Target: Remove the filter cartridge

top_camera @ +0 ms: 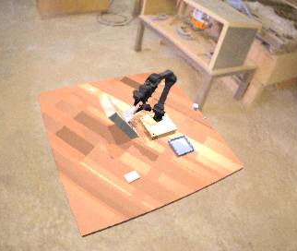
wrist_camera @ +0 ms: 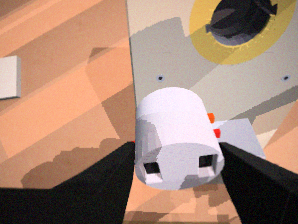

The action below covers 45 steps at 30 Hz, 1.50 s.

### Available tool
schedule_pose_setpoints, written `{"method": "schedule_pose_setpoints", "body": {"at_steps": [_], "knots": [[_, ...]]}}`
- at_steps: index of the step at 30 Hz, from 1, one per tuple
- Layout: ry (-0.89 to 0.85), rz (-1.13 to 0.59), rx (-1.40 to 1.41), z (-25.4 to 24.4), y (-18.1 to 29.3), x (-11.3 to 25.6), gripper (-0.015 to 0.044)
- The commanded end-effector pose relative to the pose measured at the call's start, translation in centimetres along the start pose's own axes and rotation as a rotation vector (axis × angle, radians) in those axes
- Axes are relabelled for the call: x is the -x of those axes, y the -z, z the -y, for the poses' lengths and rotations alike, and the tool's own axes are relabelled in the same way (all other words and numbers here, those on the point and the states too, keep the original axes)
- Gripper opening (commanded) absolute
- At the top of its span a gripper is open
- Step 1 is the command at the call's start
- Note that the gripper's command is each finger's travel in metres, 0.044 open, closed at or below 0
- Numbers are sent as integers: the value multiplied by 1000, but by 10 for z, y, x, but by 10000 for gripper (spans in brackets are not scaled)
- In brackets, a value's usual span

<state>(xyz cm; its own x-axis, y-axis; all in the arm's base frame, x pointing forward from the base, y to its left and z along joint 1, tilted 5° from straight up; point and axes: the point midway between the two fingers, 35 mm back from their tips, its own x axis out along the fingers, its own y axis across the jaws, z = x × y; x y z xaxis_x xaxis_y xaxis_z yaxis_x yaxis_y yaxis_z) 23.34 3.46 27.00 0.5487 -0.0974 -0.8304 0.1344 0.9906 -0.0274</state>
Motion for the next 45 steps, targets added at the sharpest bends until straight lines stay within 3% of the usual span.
{"method": "schedule_pose_setpoints", "body": {"at_steps": [1, 10, 45], "knots": [[3, 12, -3, -13, -1, -1, 0], [-21, 7, 34, -29, 4, -1, 0], [-495, 9, 857, -169, 98, 50, 0]]}}
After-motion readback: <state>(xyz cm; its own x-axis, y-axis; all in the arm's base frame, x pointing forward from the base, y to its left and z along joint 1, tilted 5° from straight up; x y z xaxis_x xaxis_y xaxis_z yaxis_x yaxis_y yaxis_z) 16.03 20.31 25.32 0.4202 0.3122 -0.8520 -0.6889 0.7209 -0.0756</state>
